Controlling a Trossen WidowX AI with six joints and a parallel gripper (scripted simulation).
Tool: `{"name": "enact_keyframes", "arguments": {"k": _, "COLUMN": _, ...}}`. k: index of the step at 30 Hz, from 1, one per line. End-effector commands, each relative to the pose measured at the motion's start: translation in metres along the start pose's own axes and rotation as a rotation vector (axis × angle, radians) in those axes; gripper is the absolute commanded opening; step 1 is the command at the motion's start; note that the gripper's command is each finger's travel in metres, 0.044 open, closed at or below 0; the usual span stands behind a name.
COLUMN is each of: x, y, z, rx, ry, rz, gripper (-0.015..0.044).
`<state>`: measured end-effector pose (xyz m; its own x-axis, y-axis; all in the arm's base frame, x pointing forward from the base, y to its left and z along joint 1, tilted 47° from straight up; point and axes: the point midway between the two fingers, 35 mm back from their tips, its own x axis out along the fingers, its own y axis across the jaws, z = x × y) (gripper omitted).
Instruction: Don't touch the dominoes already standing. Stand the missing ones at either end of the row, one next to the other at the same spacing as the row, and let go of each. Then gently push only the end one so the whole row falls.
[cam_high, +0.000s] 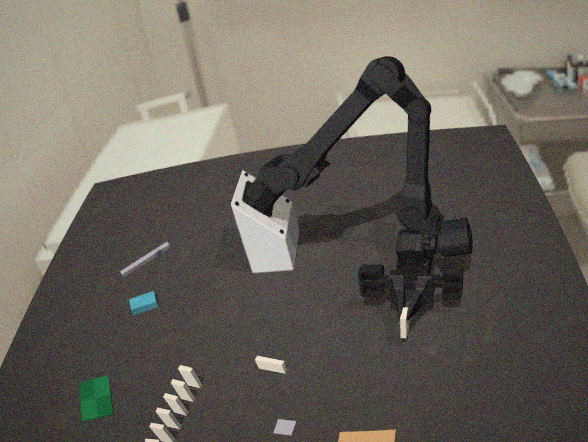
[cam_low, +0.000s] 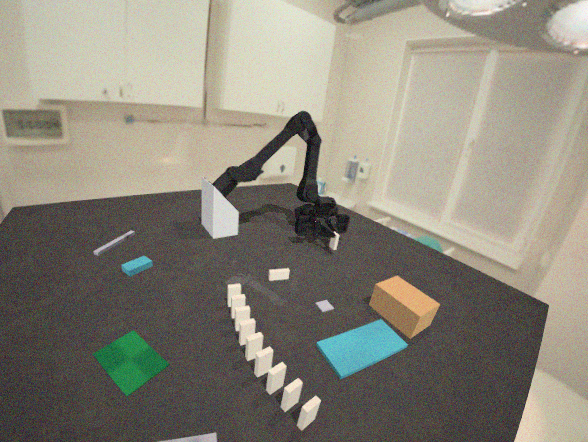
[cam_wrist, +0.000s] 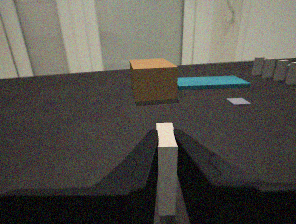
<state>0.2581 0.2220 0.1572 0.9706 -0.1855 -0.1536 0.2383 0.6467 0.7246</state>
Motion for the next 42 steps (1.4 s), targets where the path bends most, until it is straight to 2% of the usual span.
{"name": "enact_keyframes", "arguments": {"k": 1, "x": 0.000, "y": -0.001, "z": -0.012, "rx": 0.003, "ry": -0.002, "rz": 0.002, "gripper": 0.0029}}
{"name": "enact_keyframes", "arguments": {"k": 12, "x": 0.000, "y": -0.001, "z": -0.012, "rx": 0.003, "ry": -0.002, "rz": 0.002, "gripper": 0.0029}}
{"name": "enact_keyframes", "arguments": {"k": 28, "x": 0.000, "y": -0.001, "z": -0.011, "rx": 0.003, "ry": -0.002, "rz": 0.002, "gripper": 0.0440}}
{"name": "enact_keyframes", "arguments": {"k": 34, "x": 0.000, "y": -0.001, "z": 0.036, "rx": -0.001, "ry": 0.000, "rz": 0.003, "gripper": 0.0440}}
{"name": "enact_keyframes", "arguments": {"k": 39, "x": 0.001, "y": 0.000, "z": 0.036, "rx": -0.034, "ry": 0.017, "rz": 0.002, "gripper": 0.0440}}
{"name": "enact_keyframes", "arguments": {"k": 42, "x": 0.010, "y": 0.006, "z": 0.028, "rx": -0.203, "ry": 0.108, "rz": 0.002, "gripper": 0.0440}}
